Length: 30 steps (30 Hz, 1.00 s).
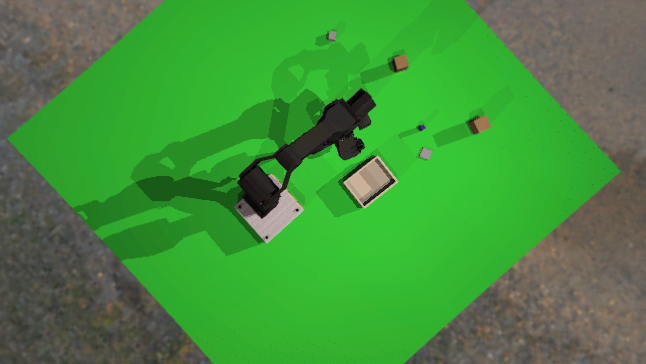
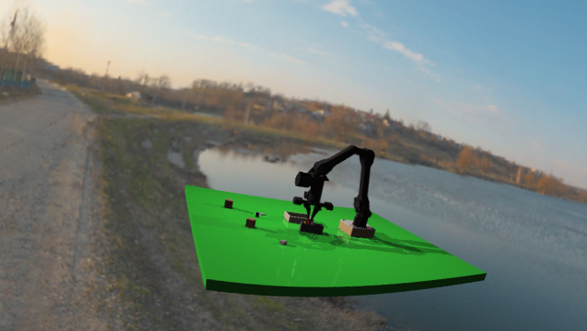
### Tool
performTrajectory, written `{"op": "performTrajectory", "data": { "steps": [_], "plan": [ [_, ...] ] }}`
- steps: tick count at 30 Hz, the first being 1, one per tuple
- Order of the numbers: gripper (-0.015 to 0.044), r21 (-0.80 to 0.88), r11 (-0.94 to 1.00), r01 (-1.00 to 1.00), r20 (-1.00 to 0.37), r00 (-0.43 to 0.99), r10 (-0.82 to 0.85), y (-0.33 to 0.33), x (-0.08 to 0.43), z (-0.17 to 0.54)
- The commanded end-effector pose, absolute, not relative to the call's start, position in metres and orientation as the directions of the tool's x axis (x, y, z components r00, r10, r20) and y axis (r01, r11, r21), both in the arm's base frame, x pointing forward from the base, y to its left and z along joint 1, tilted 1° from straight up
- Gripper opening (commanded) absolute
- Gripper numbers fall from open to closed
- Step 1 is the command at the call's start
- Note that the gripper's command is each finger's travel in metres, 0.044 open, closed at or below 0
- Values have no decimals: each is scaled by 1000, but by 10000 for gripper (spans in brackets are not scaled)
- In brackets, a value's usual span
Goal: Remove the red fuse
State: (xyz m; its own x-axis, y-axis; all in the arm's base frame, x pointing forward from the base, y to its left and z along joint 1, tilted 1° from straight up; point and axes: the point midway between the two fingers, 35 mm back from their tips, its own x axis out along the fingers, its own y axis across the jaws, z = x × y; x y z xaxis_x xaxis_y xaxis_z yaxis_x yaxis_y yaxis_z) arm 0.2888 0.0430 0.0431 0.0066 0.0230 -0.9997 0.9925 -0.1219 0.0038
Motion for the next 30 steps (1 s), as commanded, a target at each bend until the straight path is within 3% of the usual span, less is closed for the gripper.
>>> {"op": "performTrajectory", "data": {
  "steps": [1,30],
  "plan": [
    [0,7,-123,992,-1000,10,20,43,290,46],
    [0,7,-124,992,-1000,10,18,42,289,60]
  ]
}}
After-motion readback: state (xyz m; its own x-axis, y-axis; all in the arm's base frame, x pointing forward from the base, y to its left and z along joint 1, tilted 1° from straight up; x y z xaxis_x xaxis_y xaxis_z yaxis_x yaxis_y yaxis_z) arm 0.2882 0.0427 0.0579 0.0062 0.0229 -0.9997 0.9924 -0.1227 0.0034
